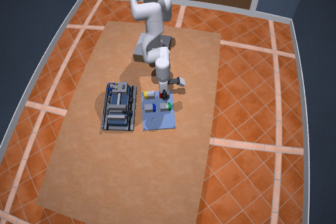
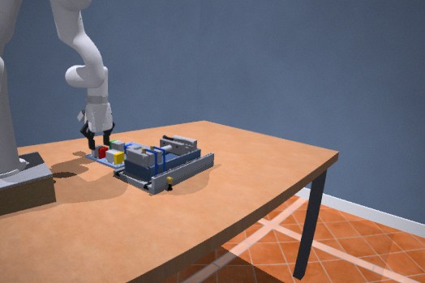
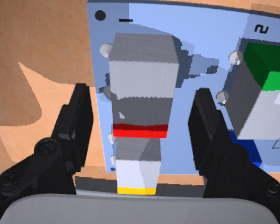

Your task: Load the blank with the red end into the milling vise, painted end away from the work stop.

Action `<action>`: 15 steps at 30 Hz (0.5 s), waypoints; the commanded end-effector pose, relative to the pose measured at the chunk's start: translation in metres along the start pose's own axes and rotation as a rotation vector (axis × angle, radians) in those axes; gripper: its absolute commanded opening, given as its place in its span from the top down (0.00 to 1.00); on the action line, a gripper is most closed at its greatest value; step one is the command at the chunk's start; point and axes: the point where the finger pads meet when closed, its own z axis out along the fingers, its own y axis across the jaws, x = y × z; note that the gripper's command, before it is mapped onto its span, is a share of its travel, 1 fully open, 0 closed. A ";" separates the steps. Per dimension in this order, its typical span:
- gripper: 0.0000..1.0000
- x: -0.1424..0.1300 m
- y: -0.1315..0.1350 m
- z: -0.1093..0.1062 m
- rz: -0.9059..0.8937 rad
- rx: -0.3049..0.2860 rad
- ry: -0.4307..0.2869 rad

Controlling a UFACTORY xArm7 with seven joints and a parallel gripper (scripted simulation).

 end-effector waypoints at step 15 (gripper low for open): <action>0.30 0.000 0.001 -0.004 0.000 -0.004 0.000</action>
